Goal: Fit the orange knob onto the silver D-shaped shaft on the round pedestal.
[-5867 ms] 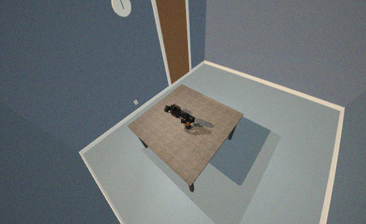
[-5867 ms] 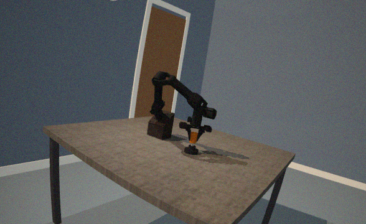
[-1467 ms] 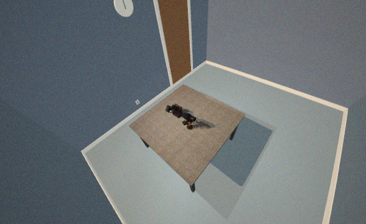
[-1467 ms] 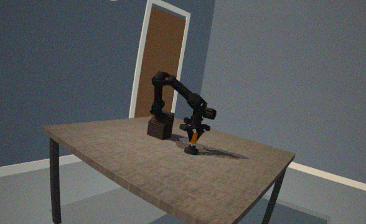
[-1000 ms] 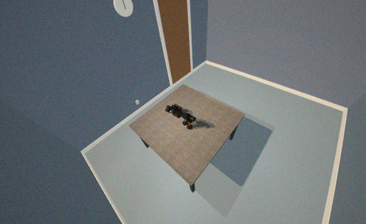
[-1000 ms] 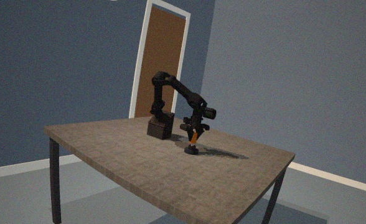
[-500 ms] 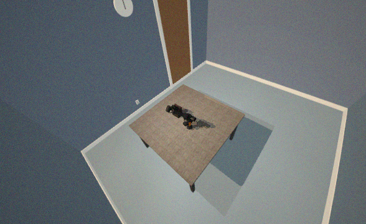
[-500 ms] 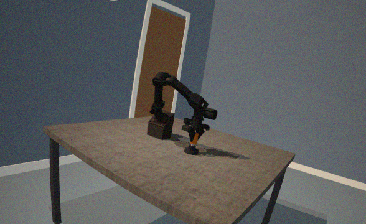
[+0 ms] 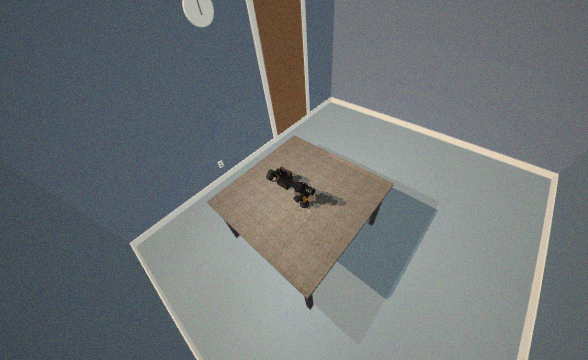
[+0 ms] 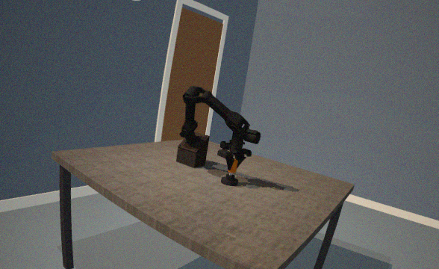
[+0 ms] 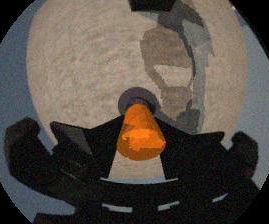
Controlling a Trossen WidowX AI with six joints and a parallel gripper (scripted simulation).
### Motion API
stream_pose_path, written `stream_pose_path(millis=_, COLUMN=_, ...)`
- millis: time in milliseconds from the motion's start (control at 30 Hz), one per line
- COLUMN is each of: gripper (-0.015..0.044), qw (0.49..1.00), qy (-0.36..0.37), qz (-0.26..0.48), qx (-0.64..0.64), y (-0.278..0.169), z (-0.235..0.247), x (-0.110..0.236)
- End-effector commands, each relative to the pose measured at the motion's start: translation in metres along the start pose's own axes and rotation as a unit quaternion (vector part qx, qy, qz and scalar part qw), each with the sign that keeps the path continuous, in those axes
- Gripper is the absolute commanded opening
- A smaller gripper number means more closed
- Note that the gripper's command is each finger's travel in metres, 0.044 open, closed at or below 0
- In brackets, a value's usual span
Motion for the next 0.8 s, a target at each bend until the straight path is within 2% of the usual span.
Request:
stream_pose_path(millis=0, gripper=0.0, qw=0.999, qy=0.001, qz=0.005, qx=-0.05, y=-0.0005, z=0.0008, x=0.0037)
stream_pose_path(millis=167, gripper=0.0, qw=0.978, qy=0.0, qz=0.005, qx=-0.21, y=0.0013, z=0.0013, x=0.004)
stream_pose_path(millis=367, gripper=0.0, qw=0.913, qy=-0.001, qz=0.005, qx=-0.409, y=0.0038, z=0.001, x=0.0029)
stream_pose_path(millis=567, gripper=0.0, qw=0.808, qy=-0.002, qz=0.004, qx=-0.59, y=0.0042, z=0.0002, x=0.0017)
stream_pose_path(millis=767, gripper=0.0, qw=0.667, qy=-0.003, qz=0.004, qx=-0.745, y=0.0034, z=-0.0004, x=0.0014)
Point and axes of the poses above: the point midway between the two fingers, 35 mm back from their tips, its own x axis back along the fingers, its own z axis across the jaws, y = z × x, the point moved 2 cm from there along x, back along the fingers, and after that the axes turned 7 degrees about x, right-handed, at the moved point
